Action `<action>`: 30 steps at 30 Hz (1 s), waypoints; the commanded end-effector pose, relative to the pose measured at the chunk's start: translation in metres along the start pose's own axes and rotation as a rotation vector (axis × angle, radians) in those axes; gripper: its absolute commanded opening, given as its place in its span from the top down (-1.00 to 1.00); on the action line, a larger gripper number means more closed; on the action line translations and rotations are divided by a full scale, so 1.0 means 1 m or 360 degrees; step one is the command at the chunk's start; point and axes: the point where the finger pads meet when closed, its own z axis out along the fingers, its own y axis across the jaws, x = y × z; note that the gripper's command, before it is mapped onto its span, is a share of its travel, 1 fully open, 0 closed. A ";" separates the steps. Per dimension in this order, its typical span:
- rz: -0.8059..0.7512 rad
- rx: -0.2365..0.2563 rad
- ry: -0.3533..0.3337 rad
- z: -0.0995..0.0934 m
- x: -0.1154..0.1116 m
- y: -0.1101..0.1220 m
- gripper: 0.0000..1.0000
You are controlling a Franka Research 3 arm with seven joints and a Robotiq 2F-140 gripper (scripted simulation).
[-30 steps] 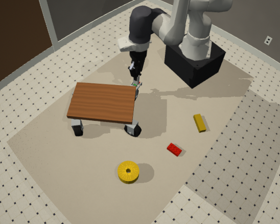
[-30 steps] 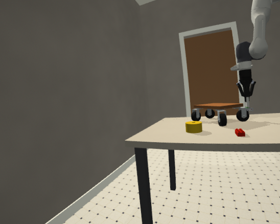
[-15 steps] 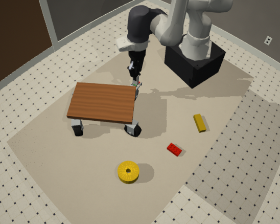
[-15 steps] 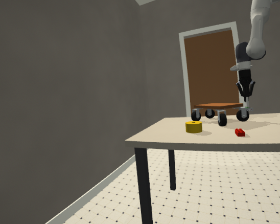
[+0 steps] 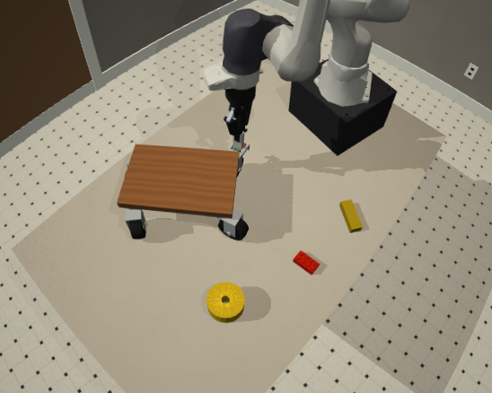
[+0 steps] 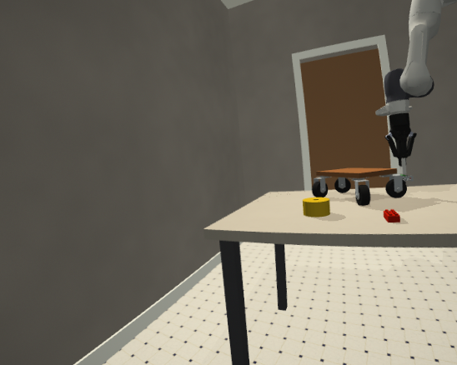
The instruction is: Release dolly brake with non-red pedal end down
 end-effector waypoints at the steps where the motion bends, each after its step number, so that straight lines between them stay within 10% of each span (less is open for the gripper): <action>1: -0.0039 0.0000 -0.0007 0.000 0.000 0.000 1.00; 30: -0.0039 0.0000 -0.0007 0.007 0.000 0.000 1.00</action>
